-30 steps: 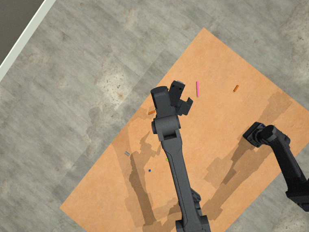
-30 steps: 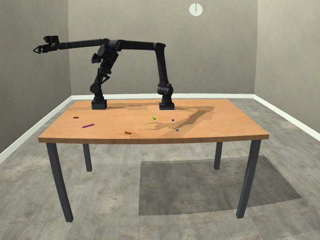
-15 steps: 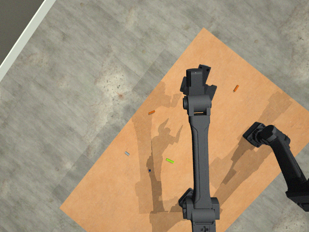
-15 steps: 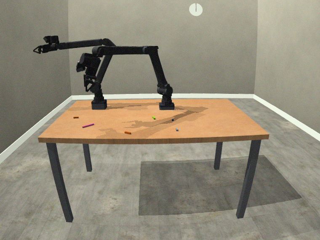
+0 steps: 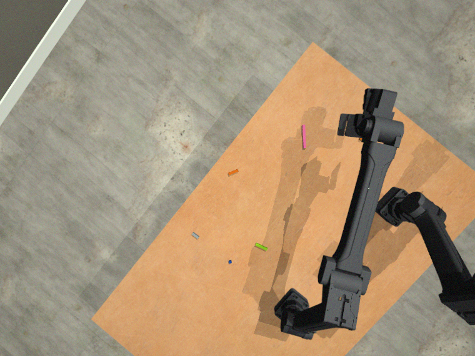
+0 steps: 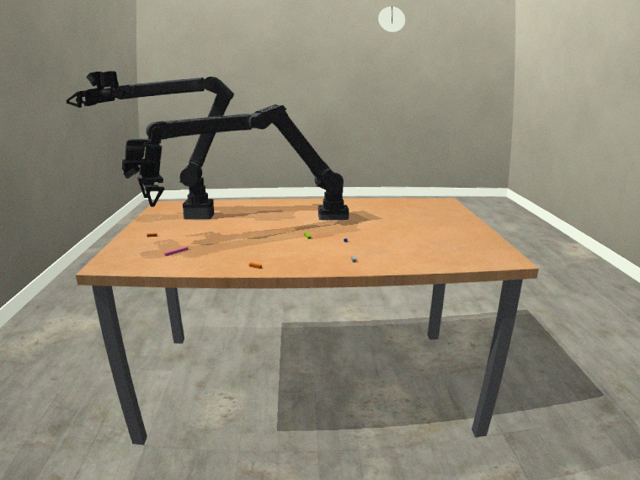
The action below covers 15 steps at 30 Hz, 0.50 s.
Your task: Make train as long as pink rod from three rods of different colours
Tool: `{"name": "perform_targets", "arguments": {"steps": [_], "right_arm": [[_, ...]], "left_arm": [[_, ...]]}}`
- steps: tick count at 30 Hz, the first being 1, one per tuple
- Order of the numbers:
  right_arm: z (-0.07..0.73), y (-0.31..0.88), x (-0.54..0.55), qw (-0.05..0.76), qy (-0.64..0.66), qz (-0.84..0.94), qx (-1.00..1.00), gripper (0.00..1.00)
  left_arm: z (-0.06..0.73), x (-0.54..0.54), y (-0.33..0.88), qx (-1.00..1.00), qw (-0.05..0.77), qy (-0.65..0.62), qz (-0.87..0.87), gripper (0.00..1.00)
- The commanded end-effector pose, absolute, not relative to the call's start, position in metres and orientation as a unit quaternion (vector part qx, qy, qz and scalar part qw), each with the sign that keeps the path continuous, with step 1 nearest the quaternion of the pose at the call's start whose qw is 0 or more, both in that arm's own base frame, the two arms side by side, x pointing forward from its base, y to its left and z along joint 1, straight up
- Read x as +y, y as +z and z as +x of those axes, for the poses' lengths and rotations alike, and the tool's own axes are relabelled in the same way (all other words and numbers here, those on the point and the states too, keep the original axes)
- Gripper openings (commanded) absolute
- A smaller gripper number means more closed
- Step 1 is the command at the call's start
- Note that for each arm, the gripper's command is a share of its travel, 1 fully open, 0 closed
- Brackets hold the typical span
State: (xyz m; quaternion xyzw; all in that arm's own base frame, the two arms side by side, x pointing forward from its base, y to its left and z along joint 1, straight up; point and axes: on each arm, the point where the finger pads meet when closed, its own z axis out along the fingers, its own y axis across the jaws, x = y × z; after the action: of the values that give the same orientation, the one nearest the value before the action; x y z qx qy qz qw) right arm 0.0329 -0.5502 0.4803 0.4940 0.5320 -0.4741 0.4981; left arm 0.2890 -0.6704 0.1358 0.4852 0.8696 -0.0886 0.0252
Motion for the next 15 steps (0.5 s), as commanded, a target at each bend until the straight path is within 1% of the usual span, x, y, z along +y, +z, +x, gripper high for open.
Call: {"name": "perform_targets", "arguments": {"steps": [1,2,3,4,6,8,10,14,15], "right_arm": [[0.024,0.501,-0.544,0.511,-0.488,0.488,0.511,1.0],[0.024,0.501,-0.544,0.511,-0.488,0.488,0.511,1.0],[0.024,0.501,-0.544,0.511,-0.488,0.488,0.511,1.0],[0.024,0.501,-0.544,0.511,-0.488,0.488,0.511,1.0],[0.024,0.501,-0.544,0.511,-0.488,0.488,0.511,1.0],[0.024,0.501,-0.544,0.511,-0.488,0.488,0.511,1.0],[0.024,0.501,-0.544,0.511,-0.488,0.488,0.511,1.0],[0.024,0.501,-0.544,0.511,-0.488,0.488,0.511,1.0],[0.024,0.501,-0.544,0.511,-0.488,0.488,0.511,1.0]], "left_arm": [[0.266,-0.7,0.141,0.895,0.017,-0.084,0.439,1.0],[0.239,-0.715,0.124,0.902,0.012,-0.067,0.426,1.0],[0.239,-0.715,0.124,0.902,0.012,-0.067,0.426,1.0],[0.215,-0.725,0.109,0.908,0.01,-0.053,0.416,1.0],[0.214,-0.726,0.108,0.908,0.01,-0.052,0.415,1.0],[0.174,-0.74,0.085,0.917,0.009,-0.03,0.399,1.0],[0.174,-0.74,0.085,0.917,0.009,-0.03,0.399,1.0],[0.145,-0.748,0.067,0.922,0.011,-0.013,0.387,1.0],[0.162,-0.745,0.067,0.926,0.011,-0.013,0.376,1.0]]}}
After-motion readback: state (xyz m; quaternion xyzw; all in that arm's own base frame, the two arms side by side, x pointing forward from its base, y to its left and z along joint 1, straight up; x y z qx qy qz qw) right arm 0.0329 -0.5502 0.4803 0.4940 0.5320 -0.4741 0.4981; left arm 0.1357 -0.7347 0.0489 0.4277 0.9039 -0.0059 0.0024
